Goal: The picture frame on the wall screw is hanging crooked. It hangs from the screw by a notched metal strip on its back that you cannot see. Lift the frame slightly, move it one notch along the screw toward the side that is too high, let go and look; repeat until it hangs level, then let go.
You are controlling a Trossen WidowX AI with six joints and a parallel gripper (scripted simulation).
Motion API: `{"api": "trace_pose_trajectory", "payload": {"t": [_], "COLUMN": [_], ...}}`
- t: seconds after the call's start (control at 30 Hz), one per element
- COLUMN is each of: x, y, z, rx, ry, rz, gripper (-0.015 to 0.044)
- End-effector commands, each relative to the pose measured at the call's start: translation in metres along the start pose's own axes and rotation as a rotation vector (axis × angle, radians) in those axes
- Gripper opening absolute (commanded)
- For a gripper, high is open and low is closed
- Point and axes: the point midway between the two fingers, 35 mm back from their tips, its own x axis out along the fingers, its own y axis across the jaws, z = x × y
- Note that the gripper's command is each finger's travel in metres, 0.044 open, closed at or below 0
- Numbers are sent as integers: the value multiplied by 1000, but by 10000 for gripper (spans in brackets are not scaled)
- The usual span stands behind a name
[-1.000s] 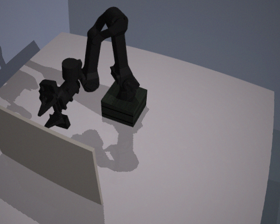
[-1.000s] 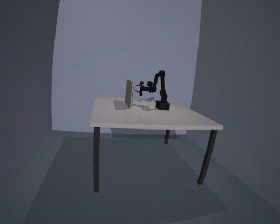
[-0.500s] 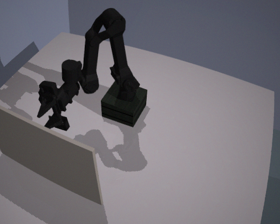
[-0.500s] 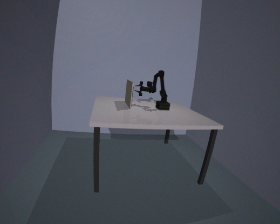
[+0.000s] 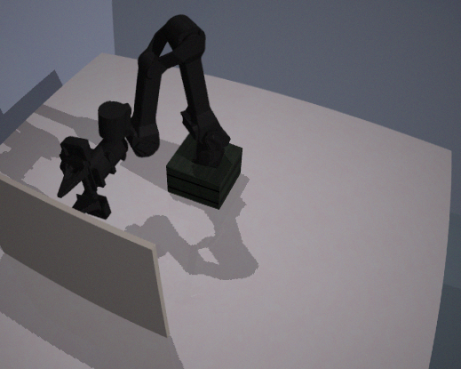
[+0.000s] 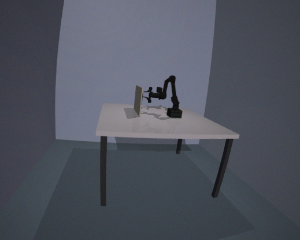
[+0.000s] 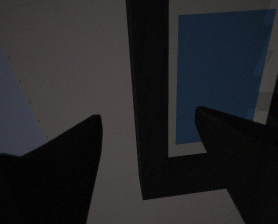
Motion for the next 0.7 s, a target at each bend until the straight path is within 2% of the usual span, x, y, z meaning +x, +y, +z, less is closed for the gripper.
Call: {"api": "trace_pose_trajectory", "payload": {"t": [0.0,0.67], "x": [7,28], "y": [-2,-2], "z": [2,1], "rx": [-2,-2], "ry": [-6,-6], "rz": [-5,-3], "gripper": [260,260]}}
